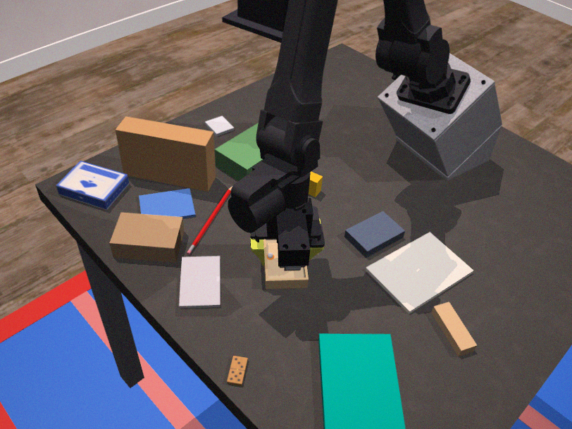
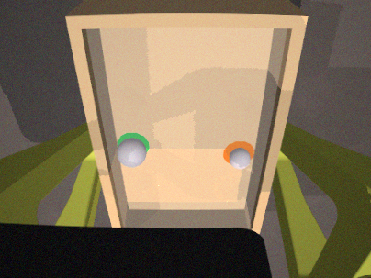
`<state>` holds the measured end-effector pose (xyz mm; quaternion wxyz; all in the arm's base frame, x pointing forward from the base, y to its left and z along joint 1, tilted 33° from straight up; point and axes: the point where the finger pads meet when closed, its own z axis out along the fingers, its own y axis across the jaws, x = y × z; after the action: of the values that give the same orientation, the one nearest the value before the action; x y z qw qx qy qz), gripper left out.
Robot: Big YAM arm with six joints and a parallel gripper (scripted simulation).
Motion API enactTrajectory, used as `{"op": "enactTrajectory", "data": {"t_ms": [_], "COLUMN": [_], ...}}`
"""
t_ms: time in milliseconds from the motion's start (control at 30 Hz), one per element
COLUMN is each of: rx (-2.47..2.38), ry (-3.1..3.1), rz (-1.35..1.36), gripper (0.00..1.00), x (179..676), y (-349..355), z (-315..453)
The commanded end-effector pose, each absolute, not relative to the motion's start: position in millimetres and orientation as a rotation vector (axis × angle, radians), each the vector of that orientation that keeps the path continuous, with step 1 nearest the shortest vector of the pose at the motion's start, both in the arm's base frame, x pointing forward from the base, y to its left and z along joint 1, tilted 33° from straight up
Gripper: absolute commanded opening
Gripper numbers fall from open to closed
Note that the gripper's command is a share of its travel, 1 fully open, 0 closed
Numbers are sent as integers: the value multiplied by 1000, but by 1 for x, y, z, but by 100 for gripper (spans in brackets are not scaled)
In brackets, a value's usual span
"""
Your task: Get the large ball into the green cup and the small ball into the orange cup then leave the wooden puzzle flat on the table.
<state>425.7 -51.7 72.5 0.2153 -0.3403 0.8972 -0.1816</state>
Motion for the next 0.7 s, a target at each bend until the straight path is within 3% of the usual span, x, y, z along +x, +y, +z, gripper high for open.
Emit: {"op": "enactTrajectory", "data": {"t_ms": [0,200,233,667], "rx": [-948,-948,-948,-948], "ry": [2466,2466,2466,2466], "rz": [-516,-516,-516,-516], "gripper": [69,69,86,86], "x": [430,430,430,430], "y": [-55,-55,-55,-55], "z": [78,78,78,78]}}
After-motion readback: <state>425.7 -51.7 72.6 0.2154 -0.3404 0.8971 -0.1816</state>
